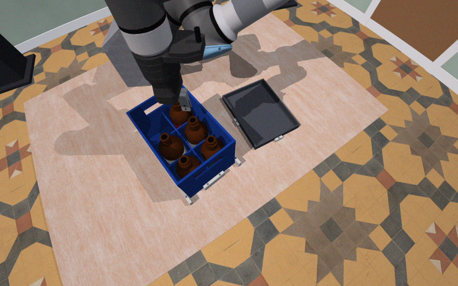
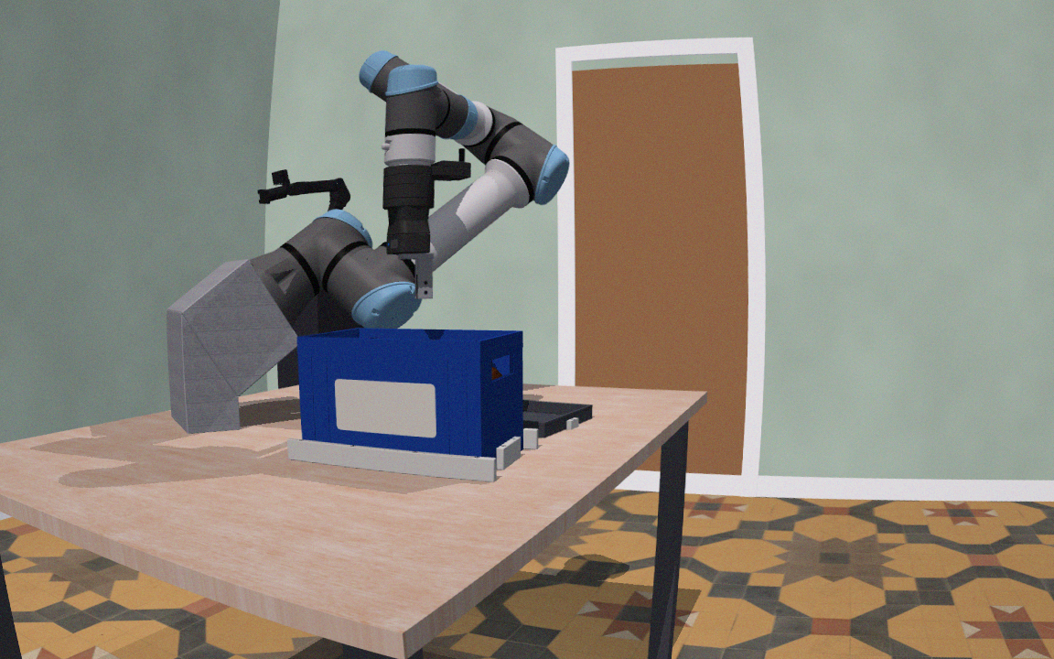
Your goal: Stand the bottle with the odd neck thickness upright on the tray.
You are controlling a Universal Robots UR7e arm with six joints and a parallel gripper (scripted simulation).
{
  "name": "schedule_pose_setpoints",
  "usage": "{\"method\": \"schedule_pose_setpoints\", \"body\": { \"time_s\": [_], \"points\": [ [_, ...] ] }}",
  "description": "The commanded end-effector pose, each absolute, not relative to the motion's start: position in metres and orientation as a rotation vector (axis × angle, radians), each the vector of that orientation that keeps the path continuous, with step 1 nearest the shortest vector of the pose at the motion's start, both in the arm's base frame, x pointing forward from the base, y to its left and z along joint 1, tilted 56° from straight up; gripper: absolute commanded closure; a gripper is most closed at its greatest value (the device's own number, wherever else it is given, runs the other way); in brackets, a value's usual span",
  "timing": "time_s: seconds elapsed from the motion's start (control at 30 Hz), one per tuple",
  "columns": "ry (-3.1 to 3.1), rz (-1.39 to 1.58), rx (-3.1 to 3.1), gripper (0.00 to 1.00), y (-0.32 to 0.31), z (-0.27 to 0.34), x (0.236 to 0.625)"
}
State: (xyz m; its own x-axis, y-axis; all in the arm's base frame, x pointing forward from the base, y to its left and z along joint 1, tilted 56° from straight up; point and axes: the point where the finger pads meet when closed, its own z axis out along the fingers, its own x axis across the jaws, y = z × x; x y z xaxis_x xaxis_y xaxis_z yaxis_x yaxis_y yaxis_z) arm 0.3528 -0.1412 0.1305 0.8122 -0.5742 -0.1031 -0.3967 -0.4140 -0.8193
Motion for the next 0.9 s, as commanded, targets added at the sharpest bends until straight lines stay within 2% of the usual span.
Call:
{"method": "schedule_pose_setpoints", "body": {
  "time_s": [0.0,0.03,0.87],
  "points": [
    [0.717,-0.241,-2.059,1.0,-0.1393,0.1341,0.3511],
    [0.717,-0.241,-2.059,0.0,-0.1393,0.1341,0.3511],
    [0.717,-0.241,-2.059,0.0,-0.1393,0.1341,0.3511]
  ]
}}
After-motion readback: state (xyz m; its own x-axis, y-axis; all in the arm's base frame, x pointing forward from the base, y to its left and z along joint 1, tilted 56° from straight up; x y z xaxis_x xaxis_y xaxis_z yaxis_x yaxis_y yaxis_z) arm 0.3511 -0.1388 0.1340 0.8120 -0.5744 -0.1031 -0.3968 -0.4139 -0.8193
